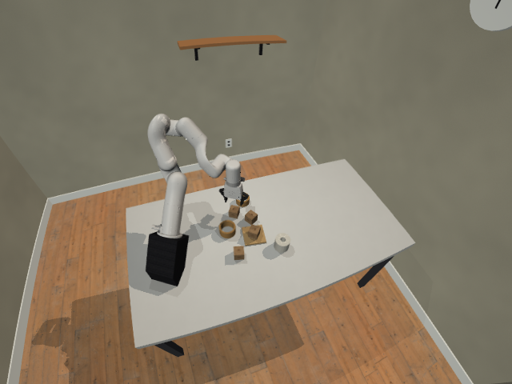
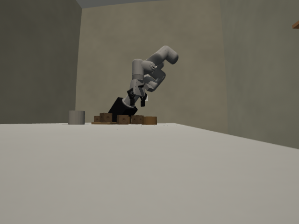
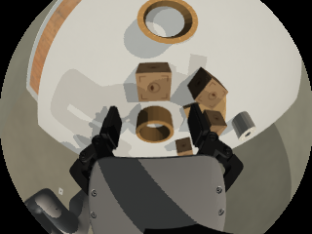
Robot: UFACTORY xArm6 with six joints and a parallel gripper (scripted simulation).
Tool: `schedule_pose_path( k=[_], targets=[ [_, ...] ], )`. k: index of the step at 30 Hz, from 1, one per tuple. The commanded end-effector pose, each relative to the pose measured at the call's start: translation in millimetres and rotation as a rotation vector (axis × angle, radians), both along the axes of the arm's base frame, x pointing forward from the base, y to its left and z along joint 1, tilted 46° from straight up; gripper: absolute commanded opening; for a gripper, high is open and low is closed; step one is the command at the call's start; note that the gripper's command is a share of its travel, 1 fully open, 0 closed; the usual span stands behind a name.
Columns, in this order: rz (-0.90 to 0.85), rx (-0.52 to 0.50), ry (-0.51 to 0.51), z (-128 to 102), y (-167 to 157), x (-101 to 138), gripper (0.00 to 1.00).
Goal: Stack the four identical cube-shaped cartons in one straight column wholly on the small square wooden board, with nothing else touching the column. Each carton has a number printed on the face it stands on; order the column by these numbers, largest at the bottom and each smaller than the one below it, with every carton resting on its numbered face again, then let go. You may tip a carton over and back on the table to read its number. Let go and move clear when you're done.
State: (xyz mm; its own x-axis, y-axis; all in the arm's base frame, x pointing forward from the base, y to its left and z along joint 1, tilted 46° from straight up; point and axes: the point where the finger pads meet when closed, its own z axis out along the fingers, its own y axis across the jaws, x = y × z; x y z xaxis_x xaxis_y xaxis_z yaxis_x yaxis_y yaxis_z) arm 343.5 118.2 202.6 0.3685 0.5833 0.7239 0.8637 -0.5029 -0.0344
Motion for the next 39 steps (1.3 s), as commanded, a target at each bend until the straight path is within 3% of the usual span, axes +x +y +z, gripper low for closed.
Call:
schedule_pose_path(
  k=[1,39],
  targets=[
    [-0.001,0.001,-0.003,-1,2,2,1.0],
    [-0.001,0.001,-0.003,-36,35,20,1.0]
  ],
)
